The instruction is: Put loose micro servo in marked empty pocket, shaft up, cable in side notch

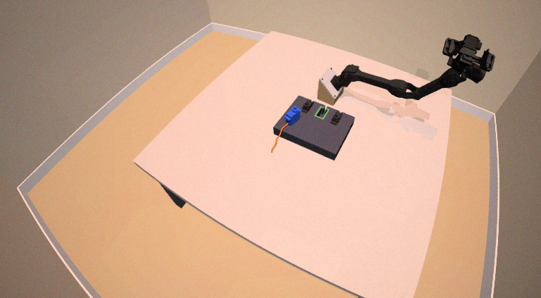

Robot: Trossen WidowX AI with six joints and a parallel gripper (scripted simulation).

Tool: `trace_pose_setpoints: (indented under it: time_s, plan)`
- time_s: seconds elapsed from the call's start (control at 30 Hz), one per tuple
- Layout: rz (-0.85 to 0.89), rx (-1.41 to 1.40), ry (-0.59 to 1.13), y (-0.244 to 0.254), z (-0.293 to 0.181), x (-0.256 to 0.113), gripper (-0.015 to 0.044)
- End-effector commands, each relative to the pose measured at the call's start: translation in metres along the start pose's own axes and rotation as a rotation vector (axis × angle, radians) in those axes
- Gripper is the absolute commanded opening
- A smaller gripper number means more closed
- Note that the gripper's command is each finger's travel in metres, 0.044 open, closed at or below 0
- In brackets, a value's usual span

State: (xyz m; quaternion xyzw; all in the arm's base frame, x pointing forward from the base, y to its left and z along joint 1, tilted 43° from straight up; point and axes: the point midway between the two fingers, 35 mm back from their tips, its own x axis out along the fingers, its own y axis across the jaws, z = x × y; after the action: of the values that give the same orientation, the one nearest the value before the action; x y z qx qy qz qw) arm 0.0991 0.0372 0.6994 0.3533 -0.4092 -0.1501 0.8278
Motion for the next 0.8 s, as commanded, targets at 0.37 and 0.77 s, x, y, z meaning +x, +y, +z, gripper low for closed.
trace_pose_setpoints:
  time_s: [0.37, 0.77]
  plan:
    - [-0.088, 0.039, 0.026, -0.047, 0.026, 0.023, 0.044]
    - [-0.147, 0.054, 0.057, -0.081, 0.037, 0.04, 0.044]
